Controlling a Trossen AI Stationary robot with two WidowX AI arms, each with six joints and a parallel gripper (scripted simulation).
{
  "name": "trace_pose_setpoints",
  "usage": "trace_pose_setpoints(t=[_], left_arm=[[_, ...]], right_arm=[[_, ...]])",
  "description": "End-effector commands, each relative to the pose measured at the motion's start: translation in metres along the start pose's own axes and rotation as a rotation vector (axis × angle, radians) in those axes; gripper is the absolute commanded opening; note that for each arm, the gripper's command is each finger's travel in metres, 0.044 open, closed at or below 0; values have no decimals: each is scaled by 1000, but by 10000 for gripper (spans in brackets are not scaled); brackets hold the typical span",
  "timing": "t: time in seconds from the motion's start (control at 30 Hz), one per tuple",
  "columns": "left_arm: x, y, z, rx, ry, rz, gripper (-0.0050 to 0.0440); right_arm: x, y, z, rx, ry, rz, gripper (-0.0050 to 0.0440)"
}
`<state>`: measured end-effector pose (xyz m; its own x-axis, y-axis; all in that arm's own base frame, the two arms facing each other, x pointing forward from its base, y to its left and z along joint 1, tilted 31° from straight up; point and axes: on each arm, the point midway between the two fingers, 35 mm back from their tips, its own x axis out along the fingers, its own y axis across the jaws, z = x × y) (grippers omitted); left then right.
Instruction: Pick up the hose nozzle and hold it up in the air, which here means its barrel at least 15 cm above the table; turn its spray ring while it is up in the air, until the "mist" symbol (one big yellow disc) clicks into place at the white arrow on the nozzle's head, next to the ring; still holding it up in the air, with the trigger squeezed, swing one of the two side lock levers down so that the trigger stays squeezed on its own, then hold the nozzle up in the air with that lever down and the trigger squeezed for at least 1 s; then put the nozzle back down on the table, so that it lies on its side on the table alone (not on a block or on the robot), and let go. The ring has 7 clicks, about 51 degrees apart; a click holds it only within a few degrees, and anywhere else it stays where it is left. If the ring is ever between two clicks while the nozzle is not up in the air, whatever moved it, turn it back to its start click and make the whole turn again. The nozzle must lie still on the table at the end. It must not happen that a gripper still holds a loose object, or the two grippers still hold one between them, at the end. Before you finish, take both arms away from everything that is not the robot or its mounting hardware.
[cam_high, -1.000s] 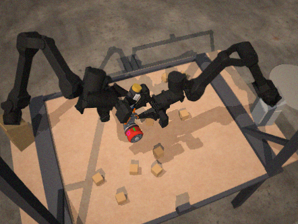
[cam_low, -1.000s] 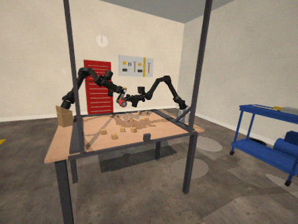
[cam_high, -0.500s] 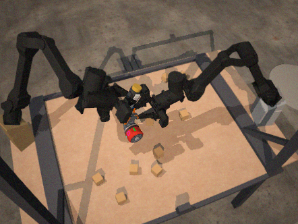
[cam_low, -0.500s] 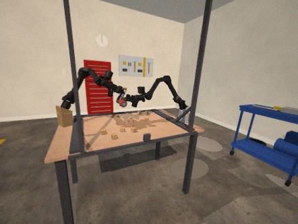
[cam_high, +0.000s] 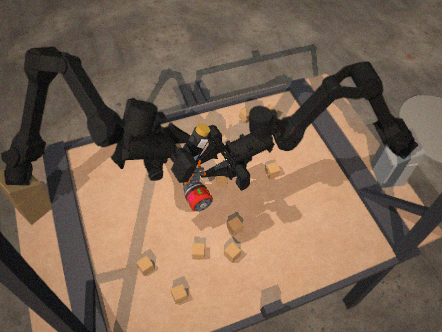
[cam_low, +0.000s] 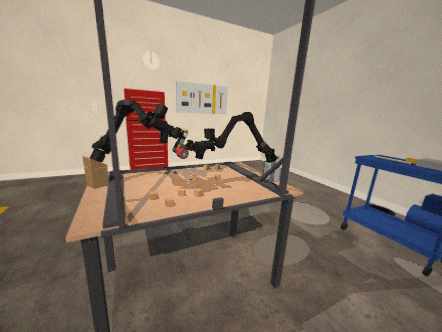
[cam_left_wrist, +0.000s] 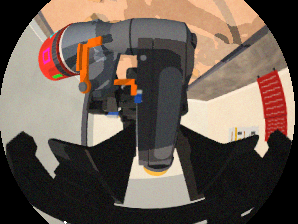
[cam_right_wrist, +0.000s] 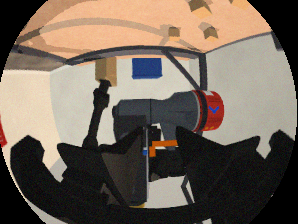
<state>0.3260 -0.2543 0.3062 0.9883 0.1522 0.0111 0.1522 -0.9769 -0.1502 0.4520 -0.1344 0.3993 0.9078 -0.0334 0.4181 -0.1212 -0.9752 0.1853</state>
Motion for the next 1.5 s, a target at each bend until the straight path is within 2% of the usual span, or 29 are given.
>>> trace_pose_setpoints(t=[0.0, 1.47], left_arm=[[0, -6, -10, -36, 12, -12, 165], [1, -6, -10, -41, 14, -10, 165]], right_arm=[[2, -3, -23, -13, 51, -8, 172], [3, -8, -22, -9, 51, -15, 172]])
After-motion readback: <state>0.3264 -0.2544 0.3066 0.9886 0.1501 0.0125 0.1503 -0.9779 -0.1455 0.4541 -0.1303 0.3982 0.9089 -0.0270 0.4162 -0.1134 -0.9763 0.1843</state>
